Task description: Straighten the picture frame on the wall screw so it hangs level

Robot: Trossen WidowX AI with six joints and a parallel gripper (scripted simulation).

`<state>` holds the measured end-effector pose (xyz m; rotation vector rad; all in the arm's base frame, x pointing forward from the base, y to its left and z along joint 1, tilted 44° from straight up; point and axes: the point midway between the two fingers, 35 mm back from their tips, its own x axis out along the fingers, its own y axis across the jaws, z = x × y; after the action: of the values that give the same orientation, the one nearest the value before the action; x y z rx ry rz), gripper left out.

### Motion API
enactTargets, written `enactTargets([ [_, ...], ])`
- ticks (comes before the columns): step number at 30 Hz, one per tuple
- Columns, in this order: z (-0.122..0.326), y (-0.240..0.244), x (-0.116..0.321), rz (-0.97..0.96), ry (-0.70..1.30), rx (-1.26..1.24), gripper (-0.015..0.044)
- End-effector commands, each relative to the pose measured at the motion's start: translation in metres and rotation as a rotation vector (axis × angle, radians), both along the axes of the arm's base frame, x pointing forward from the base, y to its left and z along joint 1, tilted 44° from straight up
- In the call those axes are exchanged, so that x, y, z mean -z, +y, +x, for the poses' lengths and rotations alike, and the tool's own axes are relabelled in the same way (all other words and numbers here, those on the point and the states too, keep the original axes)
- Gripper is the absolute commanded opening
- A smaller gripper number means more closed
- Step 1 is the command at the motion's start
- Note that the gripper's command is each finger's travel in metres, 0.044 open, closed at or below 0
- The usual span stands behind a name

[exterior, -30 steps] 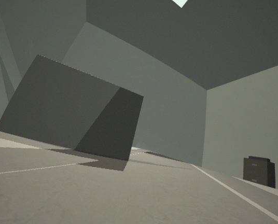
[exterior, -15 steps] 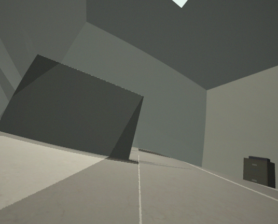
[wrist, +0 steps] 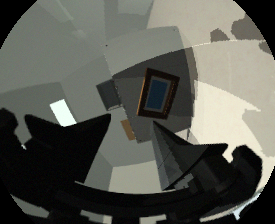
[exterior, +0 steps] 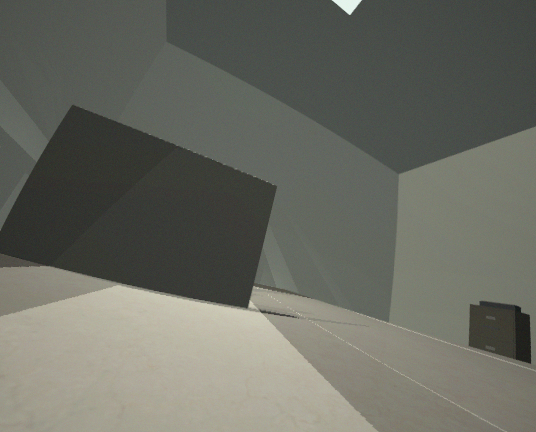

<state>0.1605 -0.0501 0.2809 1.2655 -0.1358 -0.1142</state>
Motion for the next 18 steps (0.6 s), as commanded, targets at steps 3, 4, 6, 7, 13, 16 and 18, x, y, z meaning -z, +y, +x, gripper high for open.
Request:
enactTargets([
  [3, 0.001, -0.001, 0.0, 0.0, 0.0, 0.0, 0.026],
  [4, 0.003, -0.004, 0.001, 0.0, -0.001, 0.0, 0.026],
  [6, 0.014, -0.015, 0.005, 0.0, -0.003, -0.001, 0.026],
  [7, 0.02, -0.02, 0.007, 0.001, -0.004, -0.001, 0.026],
  [13, 0.061, -0.033, 0.03, 0.003, -0.004, -0.003, 0.026],
  [16, 0.066, -0.033, 0.033, 0.003, -0.003, -0.003, 0.026],
  [18, 0.066, -0.033, 0.033, 0.003, -0.003, -0.003, 0.026],
])
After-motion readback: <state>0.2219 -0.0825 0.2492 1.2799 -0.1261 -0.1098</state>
